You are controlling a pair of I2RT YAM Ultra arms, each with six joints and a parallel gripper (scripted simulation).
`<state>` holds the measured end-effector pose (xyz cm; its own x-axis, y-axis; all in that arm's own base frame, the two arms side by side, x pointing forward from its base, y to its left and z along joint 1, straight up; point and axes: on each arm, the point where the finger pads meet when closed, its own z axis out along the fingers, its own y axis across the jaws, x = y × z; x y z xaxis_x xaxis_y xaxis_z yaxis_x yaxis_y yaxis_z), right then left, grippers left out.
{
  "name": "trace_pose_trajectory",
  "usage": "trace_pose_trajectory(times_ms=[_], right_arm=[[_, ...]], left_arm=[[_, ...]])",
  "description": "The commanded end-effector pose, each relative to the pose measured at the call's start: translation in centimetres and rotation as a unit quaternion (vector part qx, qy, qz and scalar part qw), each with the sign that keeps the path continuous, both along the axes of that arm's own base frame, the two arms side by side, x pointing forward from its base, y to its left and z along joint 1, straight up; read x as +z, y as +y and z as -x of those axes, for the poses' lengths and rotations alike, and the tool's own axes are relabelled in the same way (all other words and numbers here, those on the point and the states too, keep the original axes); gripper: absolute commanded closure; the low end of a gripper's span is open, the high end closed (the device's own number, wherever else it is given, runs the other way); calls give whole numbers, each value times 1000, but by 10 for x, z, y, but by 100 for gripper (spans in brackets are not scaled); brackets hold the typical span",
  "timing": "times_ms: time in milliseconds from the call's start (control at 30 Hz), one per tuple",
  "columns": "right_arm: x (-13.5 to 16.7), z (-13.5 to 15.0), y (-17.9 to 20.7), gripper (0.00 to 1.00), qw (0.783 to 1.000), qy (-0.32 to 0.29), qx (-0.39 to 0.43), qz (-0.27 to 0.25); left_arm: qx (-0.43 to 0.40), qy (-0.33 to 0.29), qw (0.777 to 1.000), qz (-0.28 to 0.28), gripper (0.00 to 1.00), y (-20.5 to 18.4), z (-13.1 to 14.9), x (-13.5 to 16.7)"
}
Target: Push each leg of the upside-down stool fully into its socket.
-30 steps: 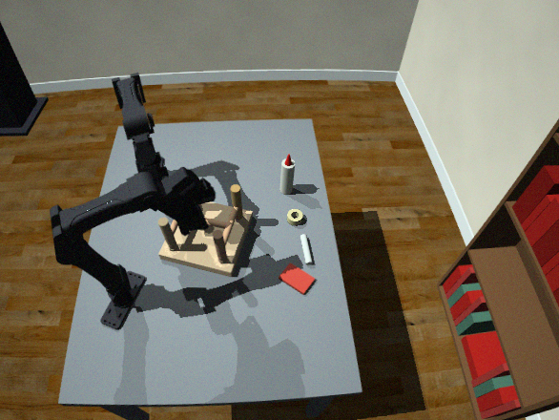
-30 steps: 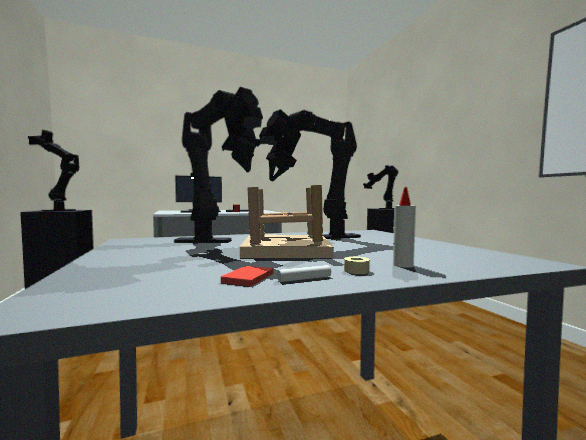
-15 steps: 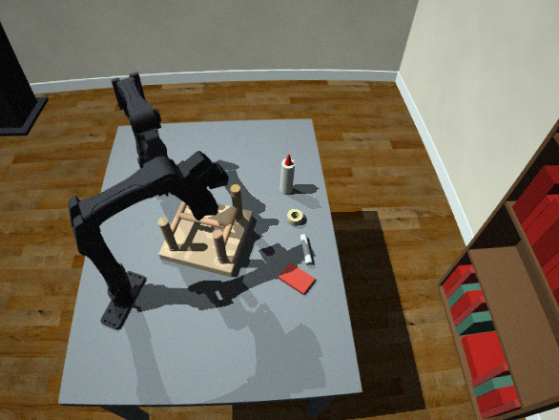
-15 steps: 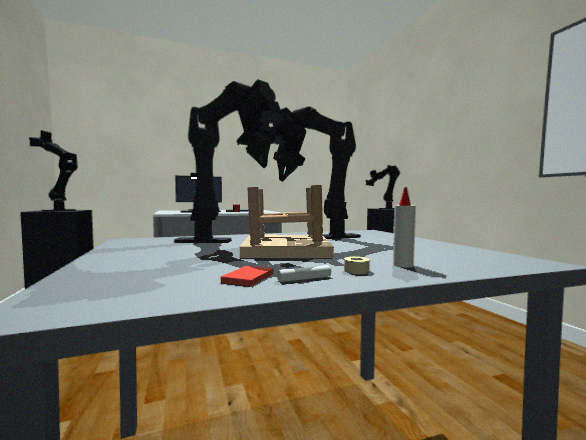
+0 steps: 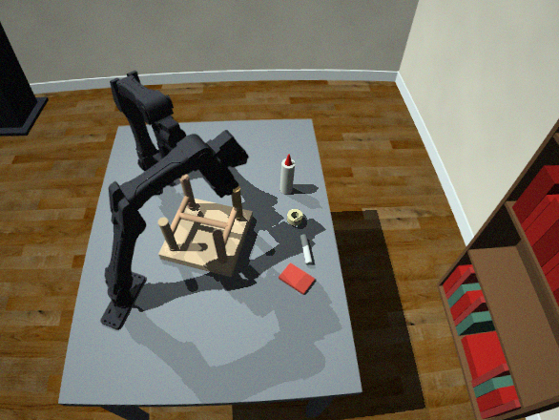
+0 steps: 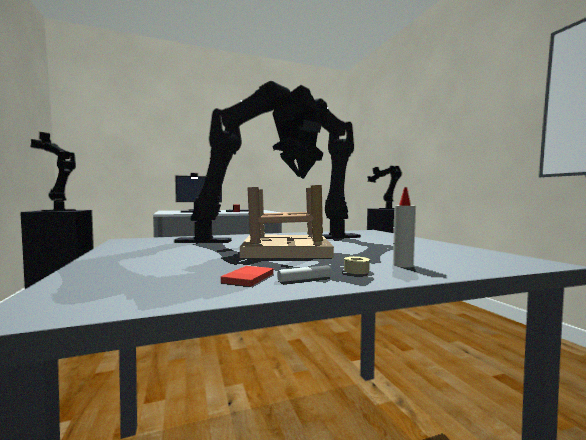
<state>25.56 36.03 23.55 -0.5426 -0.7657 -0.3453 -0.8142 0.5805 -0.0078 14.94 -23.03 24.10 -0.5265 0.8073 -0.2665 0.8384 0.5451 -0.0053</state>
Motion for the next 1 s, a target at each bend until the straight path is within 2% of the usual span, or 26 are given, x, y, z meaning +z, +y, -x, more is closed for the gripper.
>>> trace_pose_trajectory(times_ms=[0, 33, 67, 133, 233, 267, 367, 533, 600, 633, 700, 767, 800, 900, 933, 967], right_arm=[[2, 7, 0, 100, 1000, 16, 9, 17], [-8, 11, 3, 100, 999, 24, 16, 29], [11, 6, 12, 100, 1000, 4, 17, 5], [20, 5, 23, 100, 1000, -4, 24, -11], [1, 9, 28, 100, 999, 11, 30, 9], [18, 6, 37, 100, 999, -7, 33, -18], [17, 6, 43, 100, 999, -8, 36, -21], [14, 3, 45, 100, 999, -10, 35, -19], [14, -1, 42, 100, 999, -10, 28, -18], [13, 8, 48, 100, 999, -6, 40, -20], [13, 8, 48, 100, 999, -6, 40, -20], [36, 7, 41, 100, 998, -22, 35, -43], [39, 6, 40, 100, 998, -25, 34, -44], [24, 3, 43, 100, 999, -16, 34, -30], [35, 4, 40, 100, 998, -22, 33, -39], [27, 3, 42, 100, 999, -17, 33, -32]], left_arm=[[9, 8, 1000, -12, 100, 12, 0, 6], [13, 15, 999, -24, 100, 12, -3, 1], [16, 15, 1000, -19, 100, 14, -3, 4], [26, 11, 999, -22, 100, 20, -6, 7], [38, 10, 999, -24, 100, 23, -11, 8], [42, 13, 999, -27, 100, 23, -13, 6], [50, 11, 998, -21, 100, 24, -15, 9], [53, 14, 998, -28, 100, 24, -17, 6], [38, 0, 999, -1, 100, 24, -7, 21], [42, -5, 999, 0, 100, 26, -8, 22], [47, -2, 999, -4, 100, 27, -11, 20], [46, 5, 999, -13, 100, 25, -11, 14], [46, 4, 999, -13, 100, 25, -11, 14], [45, 11, 999, -23, 100, 26, -10, 8], [44, 17, 998, -33, 100, 27, -9, 2], [44, 17, 998, -33, 100, 27, -9, 2]])
